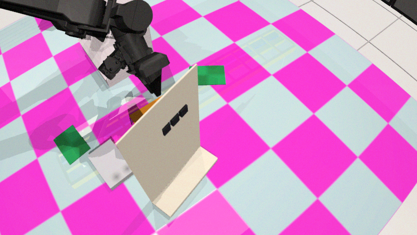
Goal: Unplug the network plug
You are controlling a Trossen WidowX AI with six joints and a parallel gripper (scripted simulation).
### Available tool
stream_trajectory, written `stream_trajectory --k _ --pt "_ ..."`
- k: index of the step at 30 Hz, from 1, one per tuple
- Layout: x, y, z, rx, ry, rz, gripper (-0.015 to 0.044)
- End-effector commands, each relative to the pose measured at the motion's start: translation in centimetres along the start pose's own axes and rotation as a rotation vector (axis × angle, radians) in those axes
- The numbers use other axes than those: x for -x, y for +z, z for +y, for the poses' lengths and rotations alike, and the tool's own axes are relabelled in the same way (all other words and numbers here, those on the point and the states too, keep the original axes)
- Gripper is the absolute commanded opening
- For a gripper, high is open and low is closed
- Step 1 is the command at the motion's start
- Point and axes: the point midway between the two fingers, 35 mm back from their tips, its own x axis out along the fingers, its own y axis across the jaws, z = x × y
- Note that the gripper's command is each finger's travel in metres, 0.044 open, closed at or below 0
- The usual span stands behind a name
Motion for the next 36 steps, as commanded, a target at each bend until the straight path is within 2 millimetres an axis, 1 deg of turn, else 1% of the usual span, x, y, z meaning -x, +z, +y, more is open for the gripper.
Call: stream_trajectory --k 1,24,25,36 --pt "0.5 0.2 0.5 -0.011 0.009 -0.004 0.0156" --pt "3.2 0.6 1.6 -0.009 0.015 -0.010 0.0156" --pt "2.7 0.4 1.2 0.003 0.006 -0.006 0.0156" --pt "4.9 0.0 3.3 -0.001 0.005 0.000 0.0156"
